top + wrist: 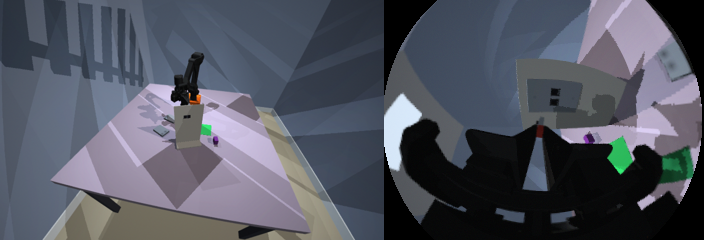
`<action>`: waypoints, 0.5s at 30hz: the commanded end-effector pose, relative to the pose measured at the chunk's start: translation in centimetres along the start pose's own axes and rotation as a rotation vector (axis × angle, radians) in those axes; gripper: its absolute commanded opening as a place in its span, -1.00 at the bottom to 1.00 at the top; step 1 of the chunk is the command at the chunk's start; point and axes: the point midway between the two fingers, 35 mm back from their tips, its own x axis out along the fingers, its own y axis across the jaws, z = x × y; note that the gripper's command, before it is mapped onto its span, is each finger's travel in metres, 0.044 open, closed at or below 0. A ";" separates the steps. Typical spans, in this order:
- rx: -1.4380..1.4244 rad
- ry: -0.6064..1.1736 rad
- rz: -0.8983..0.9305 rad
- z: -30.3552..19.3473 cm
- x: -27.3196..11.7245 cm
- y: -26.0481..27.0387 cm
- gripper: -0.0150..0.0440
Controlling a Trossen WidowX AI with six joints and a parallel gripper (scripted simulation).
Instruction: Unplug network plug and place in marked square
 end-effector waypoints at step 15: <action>0.124 -0.054 -0.162 -2.1 3.7 -4.0 -0.49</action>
